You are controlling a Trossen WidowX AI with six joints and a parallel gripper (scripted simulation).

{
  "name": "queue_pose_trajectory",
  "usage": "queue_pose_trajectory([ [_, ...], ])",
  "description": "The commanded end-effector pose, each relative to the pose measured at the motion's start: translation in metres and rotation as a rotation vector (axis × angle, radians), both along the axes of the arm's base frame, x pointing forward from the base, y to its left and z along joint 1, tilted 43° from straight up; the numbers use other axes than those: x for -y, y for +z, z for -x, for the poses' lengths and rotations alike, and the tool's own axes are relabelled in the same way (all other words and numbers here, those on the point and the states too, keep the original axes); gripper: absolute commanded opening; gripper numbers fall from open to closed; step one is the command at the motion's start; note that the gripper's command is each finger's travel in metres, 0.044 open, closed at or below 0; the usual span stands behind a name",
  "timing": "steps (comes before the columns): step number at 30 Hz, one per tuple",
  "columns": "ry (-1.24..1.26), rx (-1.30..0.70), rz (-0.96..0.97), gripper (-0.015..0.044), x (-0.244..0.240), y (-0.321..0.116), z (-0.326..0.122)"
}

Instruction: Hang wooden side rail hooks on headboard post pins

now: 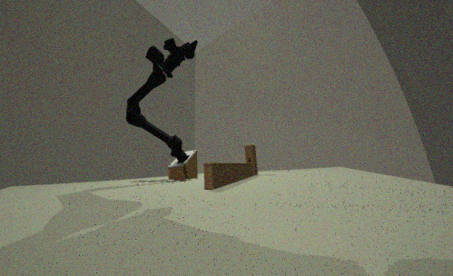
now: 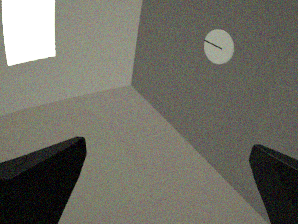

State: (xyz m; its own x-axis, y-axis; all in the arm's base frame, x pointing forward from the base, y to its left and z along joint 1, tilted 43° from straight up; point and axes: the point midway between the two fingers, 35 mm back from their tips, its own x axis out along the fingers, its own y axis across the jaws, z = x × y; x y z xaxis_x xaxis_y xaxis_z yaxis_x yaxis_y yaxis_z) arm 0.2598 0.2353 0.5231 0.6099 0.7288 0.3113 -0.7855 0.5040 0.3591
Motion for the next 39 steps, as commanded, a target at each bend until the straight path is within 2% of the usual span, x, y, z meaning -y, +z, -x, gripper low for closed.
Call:
queue_pose_trajectory([
  [1, 0.006, -0.239, -0.044, 0.044, -0.019, -0.047, -0.028],
  [12, -0.104, -0.855, -0.221, 0.044, -0.051, -0.185, -0.08],
  [24, -0.446, -1.398, -0.536, 0.044, -0.047, -0.346, -0.096],
  [32, -0.793, -1.595, -0.819, 0.044, -0.02, -0.451, -0.079],
  [39, -1.123, -1.593, -1.104, 0.044, 0.022, -0.53, -0.05],
])
